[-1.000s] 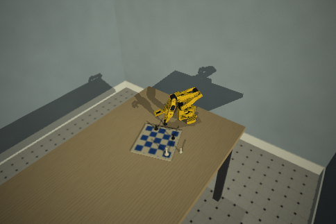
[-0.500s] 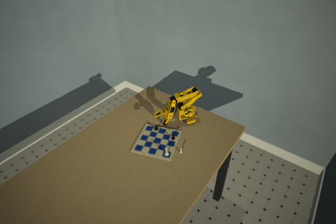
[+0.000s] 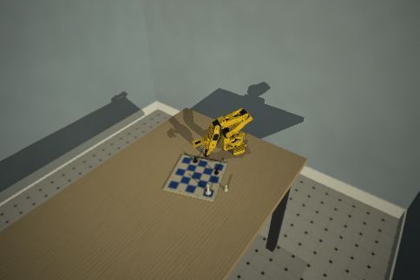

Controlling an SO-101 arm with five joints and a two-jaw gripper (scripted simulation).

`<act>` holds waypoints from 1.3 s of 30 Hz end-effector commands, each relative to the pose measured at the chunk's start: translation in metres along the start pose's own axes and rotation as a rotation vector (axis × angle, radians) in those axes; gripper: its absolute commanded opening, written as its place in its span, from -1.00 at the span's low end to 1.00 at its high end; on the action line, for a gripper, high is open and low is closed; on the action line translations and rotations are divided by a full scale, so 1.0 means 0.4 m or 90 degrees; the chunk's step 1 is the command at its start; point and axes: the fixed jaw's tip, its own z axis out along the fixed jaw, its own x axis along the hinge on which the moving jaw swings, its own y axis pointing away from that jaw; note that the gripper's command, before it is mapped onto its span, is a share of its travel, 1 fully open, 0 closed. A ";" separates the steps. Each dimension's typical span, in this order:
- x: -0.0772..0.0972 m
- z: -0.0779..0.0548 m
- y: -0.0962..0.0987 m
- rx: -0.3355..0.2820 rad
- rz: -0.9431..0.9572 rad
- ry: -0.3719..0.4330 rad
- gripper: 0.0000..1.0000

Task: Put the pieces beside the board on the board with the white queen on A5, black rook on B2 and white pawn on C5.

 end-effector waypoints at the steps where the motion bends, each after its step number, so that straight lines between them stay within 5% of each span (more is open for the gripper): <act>1: 0.010 0.007 -0.002 0.001 -0.002 0.011 -0.77; 39: 0.010 0.007 -0.006 0.003 -0.002 0.011 -0.95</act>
